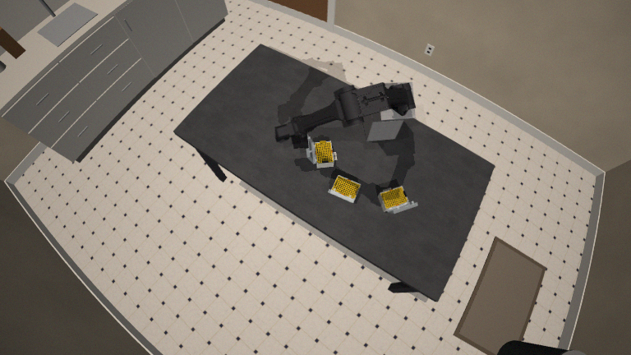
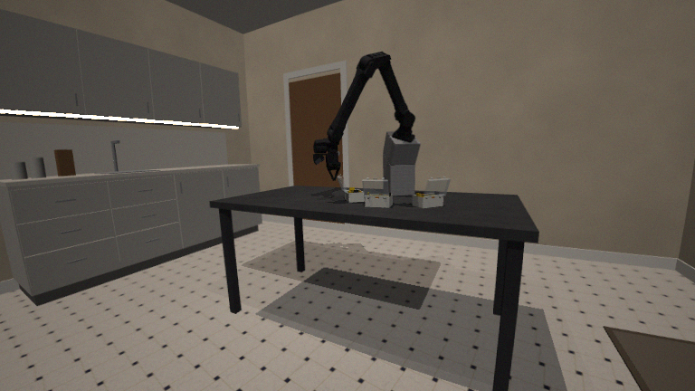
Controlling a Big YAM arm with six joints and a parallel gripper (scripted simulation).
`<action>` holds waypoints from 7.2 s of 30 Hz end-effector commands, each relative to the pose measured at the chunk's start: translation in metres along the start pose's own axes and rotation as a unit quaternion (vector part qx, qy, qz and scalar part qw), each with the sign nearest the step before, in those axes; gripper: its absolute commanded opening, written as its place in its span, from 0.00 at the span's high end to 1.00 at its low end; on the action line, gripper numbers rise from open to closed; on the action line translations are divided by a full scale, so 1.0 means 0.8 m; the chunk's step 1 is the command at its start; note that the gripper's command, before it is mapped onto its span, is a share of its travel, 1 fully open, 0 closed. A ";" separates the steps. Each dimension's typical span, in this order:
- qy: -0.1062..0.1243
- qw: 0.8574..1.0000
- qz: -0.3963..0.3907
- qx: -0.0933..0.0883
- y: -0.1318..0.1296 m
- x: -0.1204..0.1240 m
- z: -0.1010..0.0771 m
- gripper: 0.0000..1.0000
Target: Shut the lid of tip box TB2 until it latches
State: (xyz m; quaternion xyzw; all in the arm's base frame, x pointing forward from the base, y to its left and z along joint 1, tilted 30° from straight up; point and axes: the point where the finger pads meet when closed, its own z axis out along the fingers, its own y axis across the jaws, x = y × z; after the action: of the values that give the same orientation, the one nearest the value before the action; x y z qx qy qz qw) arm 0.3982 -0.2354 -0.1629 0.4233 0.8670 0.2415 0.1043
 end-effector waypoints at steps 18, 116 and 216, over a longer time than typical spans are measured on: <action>-0.019 1.000 -0.010 -0.002 0.014 -0.014 -0.007 1.00; -0.021 1.000 -0.011 -0.003 0.014 0.097 -0.020 1.00; -0.024 1.000 -0.002 -0.002 0.002 0.098 -0.095 1.00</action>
State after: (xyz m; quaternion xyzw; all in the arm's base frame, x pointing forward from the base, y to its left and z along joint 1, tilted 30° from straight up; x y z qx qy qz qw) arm 0.3203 -0.1849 -0.1037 0.4222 0.8675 0.2387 0.1105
